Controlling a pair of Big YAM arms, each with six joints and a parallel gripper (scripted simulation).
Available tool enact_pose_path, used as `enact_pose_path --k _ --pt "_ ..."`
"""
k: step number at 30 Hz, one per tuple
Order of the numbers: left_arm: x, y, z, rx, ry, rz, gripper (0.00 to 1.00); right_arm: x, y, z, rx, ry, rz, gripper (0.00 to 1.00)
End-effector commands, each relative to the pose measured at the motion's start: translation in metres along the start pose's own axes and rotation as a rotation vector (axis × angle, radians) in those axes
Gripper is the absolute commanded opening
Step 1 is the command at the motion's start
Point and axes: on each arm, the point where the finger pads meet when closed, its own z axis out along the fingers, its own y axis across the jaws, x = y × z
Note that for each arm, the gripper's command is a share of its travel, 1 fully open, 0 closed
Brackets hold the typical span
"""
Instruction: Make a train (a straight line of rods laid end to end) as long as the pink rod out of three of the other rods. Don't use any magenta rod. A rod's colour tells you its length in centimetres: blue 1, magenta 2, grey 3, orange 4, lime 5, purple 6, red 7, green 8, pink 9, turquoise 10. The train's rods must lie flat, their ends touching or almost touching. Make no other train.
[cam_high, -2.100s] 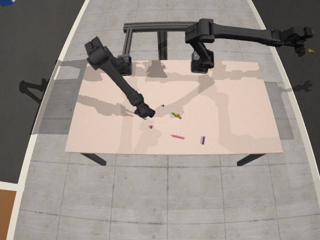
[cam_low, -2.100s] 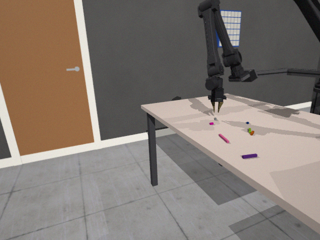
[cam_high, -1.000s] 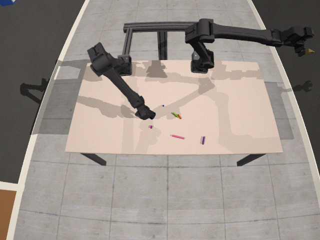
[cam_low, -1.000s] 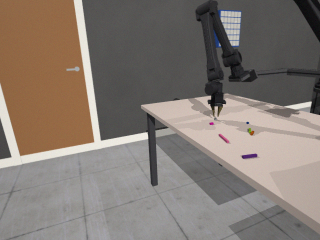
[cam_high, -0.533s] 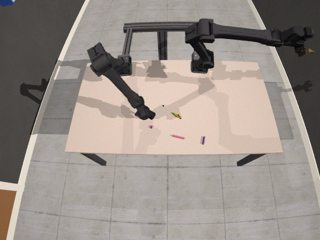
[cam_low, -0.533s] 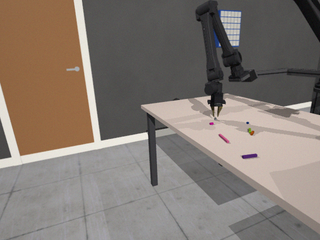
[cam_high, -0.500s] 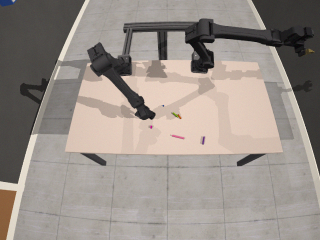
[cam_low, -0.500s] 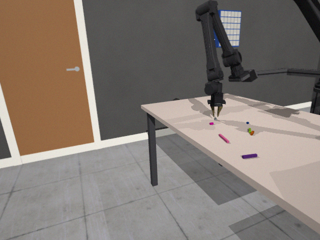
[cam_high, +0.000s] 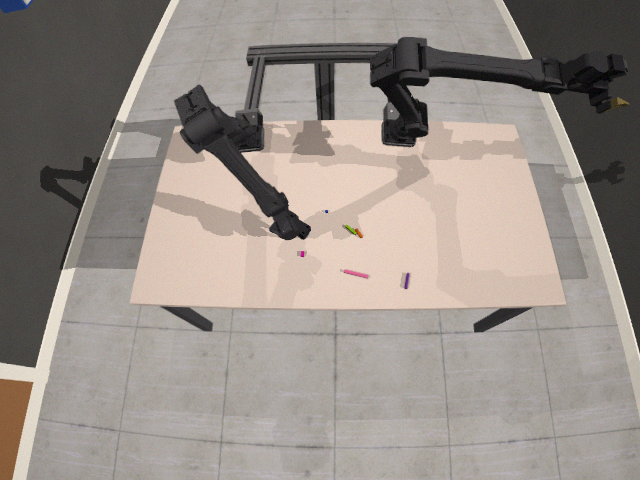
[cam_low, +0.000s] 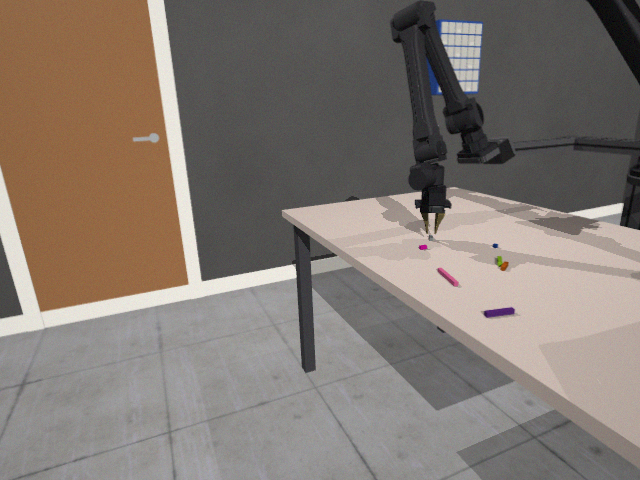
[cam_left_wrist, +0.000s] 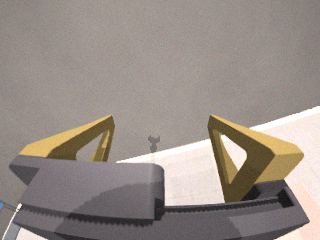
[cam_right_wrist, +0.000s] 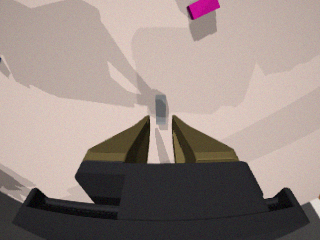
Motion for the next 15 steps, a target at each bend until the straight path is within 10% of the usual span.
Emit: enact_pose_path --k 1,15 --pt "-0.048 0.005 -0.001 -0.008 -0.089 0.012 1.0 -0.005 -0.006 -0.002 0.011 -0.025 0.001 0.23" --pt "-0.048 0.005 -0.001 -0.008 -0.089 0.012 1.0 -0.006 -0.008 0.01 0.008 -0.018 0.003 0.23"
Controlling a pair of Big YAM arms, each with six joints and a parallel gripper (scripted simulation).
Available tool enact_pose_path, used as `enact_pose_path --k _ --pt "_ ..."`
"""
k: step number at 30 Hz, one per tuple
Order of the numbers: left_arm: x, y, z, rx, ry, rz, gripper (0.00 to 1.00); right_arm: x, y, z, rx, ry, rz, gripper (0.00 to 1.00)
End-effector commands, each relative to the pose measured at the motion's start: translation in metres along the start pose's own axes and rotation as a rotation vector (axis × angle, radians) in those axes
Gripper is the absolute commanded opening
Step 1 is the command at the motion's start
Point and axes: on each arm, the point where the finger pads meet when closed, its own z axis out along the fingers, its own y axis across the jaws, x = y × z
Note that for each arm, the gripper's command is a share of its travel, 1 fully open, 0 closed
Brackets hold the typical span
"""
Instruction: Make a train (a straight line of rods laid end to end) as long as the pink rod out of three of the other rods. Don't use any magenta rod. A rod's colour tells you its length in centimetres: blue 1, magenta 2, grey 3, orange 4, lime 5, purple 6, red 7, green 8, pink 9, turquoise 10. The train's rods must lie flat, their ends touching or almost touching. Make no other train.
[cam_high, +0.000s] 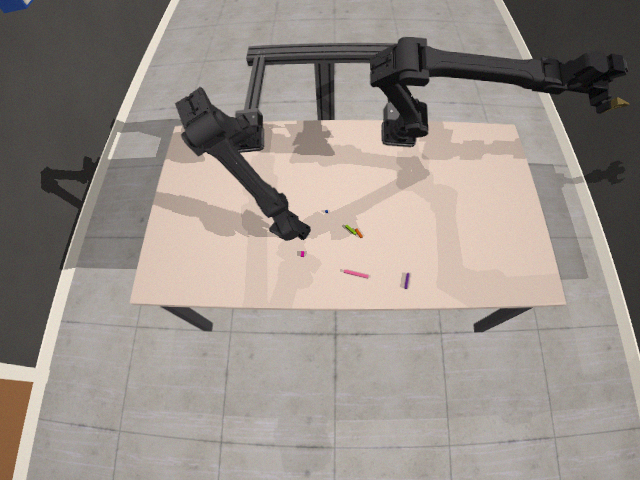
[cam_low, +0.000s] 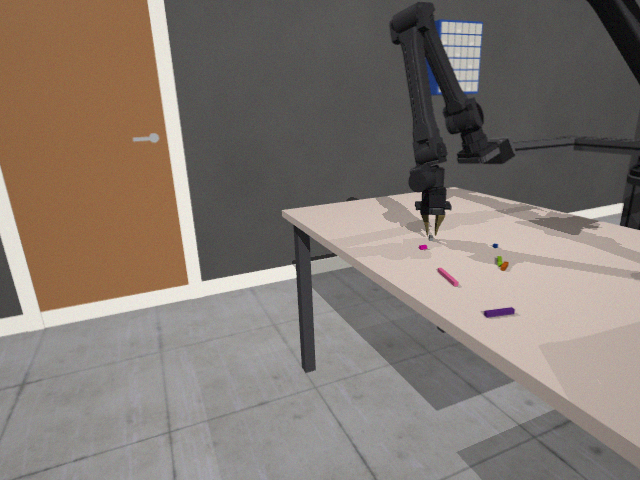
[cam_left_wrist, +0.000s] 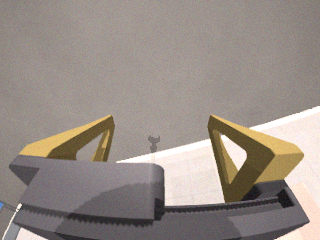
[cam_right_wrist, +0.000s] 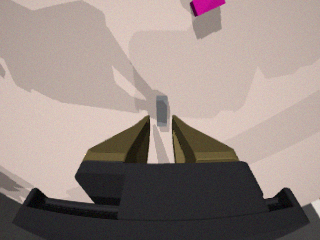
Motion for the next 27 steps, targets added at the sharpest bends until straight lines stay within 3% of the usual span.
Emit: enact_pose_path --k 1,27 --pt "-0.048 0.005 -0.001 -0.008 -0.089 0.012 1.0 -0.008 -0.009 0.004 0.01 -0.021 0.003 0.23" --pt "-0.048 0.005 -0.001 -0.008 -0.089 0.012 1.0 -0.007 -0.008 0.017 0.009 -0.018 0.004 0.23"
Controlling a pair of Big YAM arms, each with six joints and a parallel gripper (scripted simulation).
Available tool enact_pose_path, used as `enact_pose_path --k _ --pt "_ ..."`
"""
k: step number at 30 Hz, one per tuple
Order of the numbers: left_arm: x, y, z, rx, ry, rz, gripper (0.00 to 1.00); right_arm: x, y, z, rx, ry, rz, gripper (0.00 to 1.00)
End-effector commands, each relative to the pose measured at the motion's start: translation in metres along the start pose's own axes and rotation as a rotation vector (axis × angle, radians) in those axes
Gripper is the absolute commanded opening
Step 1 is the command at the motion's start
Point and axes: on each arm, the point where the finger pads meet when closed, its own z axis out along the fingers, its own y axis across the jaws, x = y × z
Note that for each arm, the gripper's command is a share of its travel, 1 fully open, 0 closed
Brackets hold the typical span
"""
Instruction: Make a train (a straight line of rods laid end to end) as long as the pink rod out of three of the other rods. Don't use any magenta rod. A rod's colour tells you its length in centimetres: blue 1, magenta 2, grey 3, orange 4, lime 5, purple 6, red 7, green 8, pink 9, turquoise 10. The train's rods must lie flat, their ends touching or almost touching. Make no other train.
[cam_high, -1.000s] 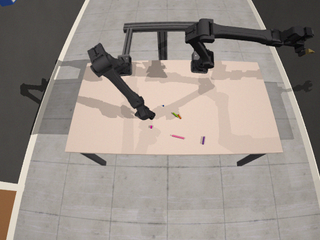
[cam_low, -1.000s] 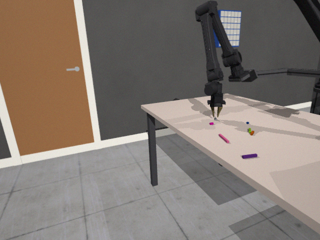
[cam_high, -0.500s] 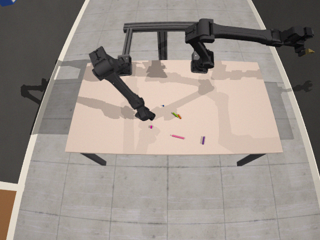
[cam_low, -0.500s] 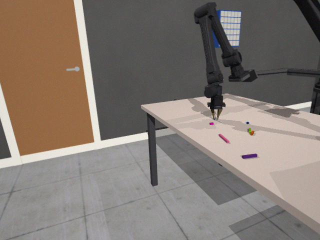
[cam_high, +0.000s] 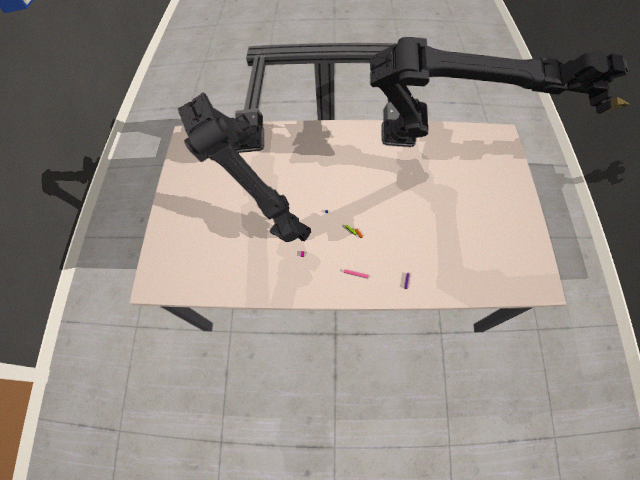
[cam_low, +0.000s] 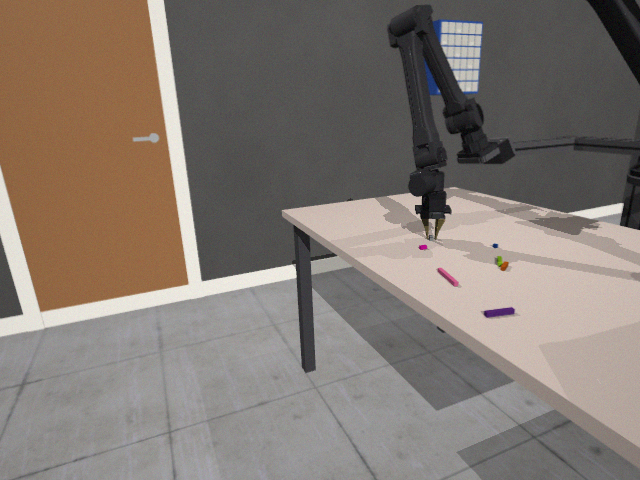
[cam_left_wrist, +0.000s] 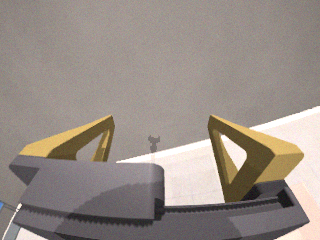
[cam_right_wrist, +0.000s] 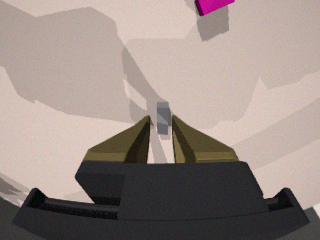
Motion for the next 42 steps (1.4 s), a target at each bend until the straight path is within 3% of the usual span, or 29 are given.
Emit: enact_pose_path --k 1,28,29,42 --pt "-0.0481 0.0048 -0.0014 -0.008 -0.089 0.012 1.0 -0.0061 -0.0086 0.0046 0.011 -0.017 0.006 0.23" --pt "-0.0481 0.0048 -0.0014 -0.008 -0.089 0.012 1.0 -0.0061 -0.0086 0.0046 0.011 -0.017 0.006 0.23" --pt "-0.0481 0.0048 -0.0014 -0.008 -0.089 0.012 1.0 -0.0061 -0.0086 0.0046 0.011 -0.017 0.006 0.04" --pt "-0.0481 0.0048 -0.0014 -0.008 -0.089 0.012 1.0 -0.0054 -0.0075 0.0046 0.009 -0.016 0.005 0.04"
